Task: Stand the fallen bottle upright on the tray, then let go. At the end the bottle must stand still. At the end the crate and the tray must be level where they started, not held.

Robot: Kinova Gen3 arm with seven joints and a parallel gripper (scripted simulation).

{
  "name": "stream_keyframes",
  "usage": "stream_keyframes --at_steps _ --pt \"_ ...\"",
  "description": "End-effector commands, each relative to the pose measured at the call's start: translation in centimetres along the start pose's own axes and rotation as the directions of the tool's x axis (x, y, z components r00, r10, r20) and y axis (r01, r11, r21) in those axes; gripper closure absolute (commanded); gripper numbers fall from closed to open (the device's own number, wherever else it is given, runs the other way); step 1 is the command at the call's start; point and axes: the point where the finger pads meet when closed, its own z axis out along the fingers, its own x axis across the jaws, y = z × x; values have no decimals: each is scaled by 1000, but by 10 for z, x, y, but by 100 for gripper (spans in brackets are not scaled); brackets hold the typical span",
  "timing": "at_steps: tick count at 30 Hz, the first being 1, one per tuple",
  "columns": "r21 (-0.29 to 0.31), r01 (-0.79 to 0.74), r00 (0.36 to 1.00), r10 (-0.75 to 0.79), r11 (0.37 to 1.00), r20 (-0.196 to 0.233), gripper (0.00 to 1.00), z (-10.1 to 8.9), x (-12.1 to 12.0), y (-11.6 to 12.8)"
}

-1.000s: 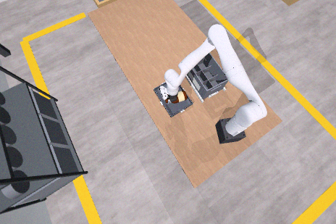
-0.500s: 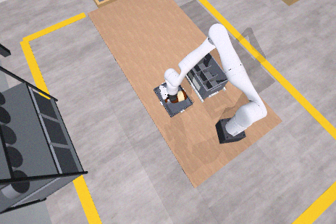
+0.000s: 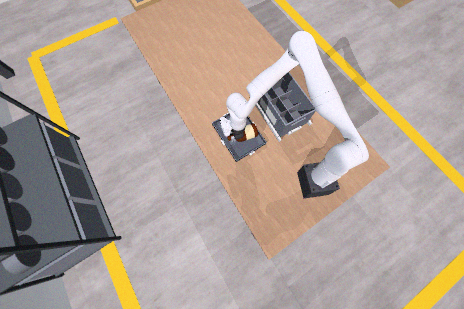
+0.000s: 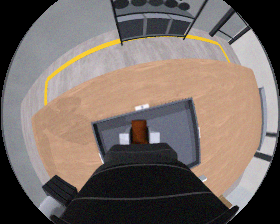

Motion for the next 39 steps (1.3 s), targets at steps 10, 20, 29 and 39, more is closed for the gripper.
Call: stream_keyframes --at_steps 10,20,29,39 --pt "-4 4 1000 -4 1000 -2 100 -17 1 3" --pt "-3 2 1000 -2 1000 -3 100 -30 2 3" --pt "-2 -1 1000 1 1000 -4 100 -47 3 2" --pt "-2 -1 1000 1 1000 -4 100 -61 3 2"
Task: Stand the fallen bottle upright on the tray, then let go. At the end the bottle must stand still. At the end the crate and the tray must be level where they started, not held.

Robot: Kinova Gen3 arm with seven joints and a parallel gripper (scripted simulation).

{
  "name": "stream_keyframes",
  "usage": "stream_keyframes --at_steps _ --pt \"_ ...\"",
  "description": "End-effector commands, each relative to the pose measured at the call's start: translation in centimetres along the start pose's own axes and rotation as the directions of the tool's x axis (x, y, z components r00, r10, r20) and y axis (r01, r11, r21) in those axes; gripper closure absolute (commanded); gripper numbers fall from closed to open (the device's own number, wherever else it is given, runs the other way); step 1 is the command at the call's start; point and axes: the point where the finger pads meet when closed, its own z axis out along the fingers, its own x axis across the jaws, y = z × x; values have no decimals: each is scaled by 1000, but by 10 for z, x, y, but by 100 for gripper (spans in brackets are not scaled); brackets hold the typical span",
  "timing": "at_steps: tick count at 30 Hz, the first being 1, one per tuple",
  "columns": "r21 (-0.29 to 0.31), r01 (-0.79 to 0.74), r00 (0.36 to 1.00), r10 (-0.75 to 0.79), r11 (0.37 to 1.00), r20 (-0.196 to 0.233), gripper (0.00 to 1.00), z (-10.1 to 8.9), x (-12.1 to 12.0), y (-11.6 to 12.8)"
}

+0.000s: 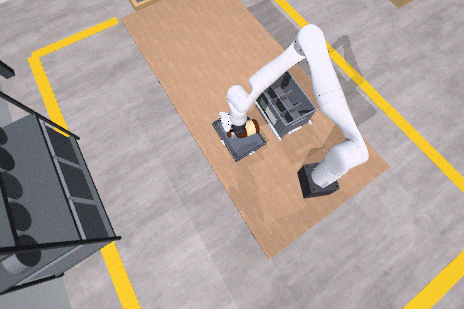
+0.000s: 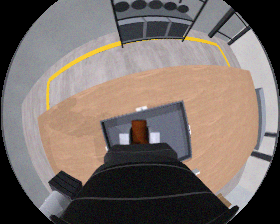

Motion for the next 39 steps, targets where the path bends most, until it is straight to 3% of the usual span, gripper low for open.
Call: stream_keyframes --at_steps 1,39 --pt "-2 -2 1000 2 1000 -4 100 -8 3 1" --pt "-1 -3 1000 3 1000 -3 100 -62 3 1"
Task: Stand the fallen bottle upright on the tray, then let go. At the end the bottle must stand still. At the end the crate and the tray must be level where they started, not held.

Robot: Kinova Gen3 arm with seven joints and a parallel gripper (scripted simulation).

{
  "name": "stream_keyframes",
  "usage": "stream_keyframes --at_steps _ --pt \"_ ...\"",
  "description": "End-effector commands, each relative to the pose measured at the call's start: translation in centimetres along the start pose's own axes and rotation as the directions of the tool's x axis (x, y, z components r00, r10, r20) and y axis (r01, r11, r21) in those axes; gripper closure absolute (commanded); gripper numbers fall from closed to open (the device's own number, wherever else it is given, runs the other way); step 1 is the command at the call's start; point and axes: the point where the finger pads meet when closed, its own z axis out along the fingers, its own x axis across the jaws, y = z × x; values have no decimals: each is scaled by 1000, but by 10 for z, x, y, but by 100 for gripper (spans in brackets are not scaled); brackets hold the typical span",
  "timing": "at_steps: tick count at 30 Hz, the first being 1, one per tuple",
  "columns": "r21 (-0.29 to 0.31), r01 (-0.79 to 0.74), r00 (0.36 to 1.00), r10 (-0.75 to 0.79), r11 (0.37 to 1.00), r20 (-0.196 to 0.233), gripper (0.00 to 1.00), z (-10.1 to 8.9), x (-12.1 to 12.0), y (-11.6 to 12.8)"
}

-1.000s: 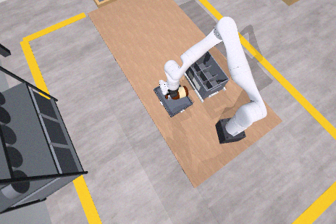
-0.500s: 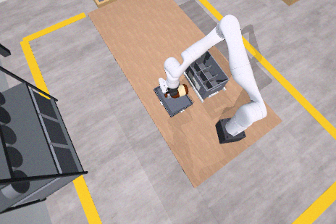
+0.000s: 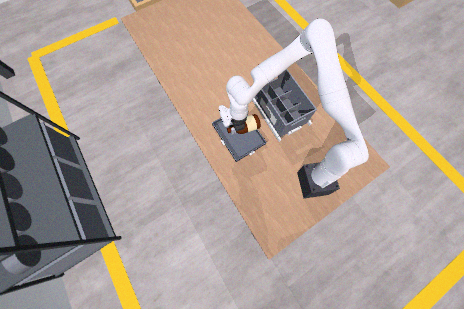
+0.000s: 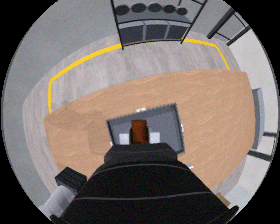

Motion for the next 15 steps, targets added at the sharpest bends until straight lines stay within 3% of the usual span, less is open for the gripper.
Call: stream_keyframes --at_steps 1,15 --pt "-1 -1 1000 1 1000 -2 100 -7 2 1" --pt "-1 -1 1000 1 1000 -2 100 -17 2 1"
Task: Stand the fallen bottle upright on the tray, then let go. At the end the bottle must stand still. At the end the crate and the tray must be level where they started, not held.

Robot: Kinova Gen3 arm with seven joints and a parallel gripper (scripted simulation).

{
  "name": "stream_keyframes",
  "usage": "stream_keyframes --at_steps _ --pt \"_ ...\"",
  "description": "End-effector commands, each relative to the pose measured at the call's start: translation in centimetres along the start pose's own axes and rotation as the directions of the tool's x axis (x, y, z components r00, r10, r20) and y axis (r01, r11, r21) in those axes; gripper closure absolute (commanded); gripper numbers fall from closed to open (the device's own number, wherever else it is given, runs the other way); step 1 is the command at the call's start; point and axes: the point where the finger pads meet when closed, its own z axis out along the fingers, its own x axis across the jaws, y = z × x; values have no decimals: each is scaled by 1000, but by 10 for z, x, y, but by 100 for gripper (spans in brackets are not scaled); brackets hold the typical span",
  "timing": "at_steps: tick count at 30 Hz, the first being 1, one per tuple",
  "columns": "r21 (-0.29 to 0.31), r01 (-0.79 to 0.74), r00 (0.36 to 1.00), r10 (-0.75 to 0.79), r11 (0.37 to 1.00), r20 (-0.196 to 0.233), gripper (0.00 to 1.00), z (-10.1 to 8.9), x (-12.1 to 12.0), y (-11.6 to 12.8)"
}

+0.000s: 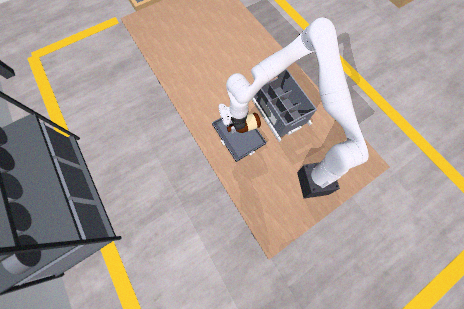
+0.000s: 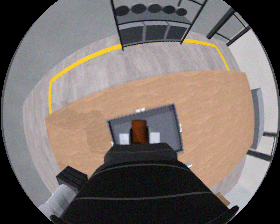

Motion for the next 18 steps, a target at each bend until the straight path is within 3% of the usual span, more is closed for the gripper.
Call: stream_keyframes --at_steps 1,18 --pt "-1 -1 1000 1 1000 -1 100 -5 2 1" --pt "-2 1 1000 -1 1000 0 100 -11 1 1"
